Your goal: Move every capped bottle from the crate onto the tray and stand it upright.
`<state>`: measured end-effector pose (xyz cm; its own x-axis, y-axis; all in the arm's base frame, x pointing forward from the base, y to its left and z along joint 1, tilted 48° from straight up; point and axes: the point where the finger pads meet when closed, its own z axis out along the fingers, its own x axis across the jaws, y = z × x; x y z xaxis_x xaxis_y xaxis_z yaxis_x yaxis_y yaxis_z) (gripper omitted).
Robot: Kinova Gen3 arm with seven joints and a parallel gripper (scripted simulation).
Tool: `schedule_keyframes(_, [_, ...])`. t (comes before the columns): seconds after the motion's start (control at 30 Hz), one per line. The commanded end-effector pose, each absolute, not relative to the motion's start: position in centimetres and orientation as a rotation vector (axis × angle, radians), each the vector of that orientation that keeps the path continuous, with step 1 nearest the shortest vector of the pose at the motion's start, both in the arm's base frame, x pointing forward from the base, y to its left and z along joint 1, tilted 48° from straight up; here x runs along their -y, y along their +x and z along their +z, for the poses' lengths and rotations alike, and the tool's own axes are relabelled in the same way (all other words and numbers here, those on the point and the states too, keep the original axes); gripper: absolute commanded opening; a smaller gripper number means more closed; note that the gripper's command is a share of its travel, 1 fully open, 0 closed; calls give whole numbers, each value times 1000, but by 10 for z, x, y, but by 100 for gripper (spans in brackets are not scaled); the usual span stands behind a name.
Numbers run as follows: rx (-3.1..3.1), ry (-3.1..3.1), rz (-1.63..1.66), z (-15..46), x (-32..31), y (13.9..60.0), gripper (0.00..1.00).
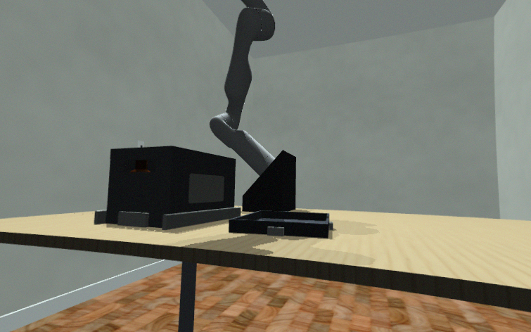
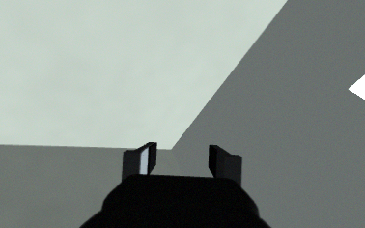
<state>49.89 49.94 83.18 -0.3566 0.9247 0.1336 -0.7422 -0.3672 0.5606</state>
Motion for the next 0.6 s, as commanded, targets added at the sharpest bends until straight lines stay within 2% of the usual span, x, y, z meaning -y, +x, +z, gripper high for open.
schedule_keyframes(0.0, [-498,518,1901,832,-495,504,100])
schedule_keyframes(0.57, [-498,518,1901,832,-464,536,100])
